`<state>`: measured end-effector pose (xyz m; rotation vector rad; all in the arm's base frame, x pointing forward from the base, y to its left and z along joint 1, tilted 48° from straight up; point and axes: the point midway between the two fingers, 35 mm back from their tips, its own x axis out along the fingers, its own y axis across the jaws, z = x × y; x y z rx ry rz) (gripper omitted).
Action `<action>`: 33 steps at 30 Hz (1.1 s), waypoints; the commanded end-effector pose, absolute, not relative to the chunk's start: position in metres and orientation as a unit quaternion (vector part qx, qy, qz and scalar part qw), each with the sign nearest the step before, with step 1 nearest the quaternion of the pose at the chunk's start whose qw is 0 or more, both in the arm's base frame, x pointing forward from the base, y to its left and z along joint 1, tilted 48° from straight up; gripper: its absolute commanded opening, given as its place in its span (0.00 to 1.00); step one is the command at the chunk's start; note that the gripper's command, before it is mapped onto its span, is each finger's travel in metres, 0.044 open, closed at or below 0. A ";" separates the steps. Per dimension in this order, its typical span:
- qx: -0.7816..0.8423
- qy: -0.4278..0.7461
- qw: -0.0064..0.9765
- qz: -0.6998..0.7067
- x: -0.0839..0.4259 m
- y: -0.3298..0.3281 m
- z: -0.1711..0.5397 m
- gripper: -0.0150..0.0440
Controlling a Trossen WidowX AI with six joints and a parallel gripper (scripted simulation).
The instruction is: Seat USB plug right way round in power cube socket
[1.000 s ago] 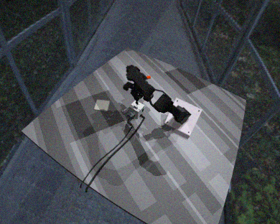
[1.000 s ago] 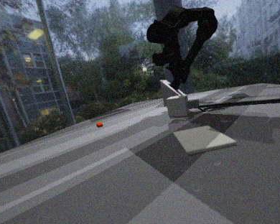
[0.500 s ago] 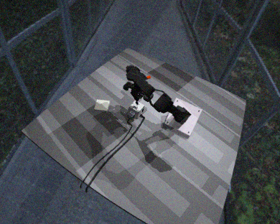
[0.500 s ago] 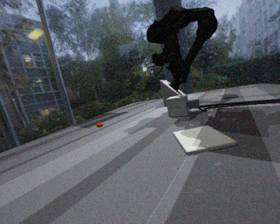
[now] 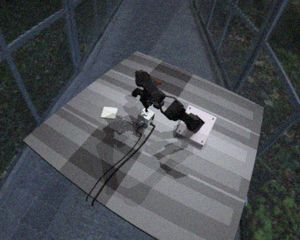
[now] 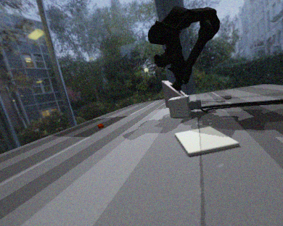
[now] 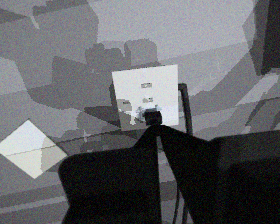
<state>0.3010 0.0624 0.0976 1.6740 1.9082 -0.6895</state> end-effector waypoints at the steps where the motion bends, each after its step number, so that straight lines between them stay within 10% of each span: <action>1: 0.617 0.702 0.251 -0.251 0.301 0.063 0.097 0.25; 33: 0.621 0.705 0.241 -0.243 0.301 0.067 0.096 0.25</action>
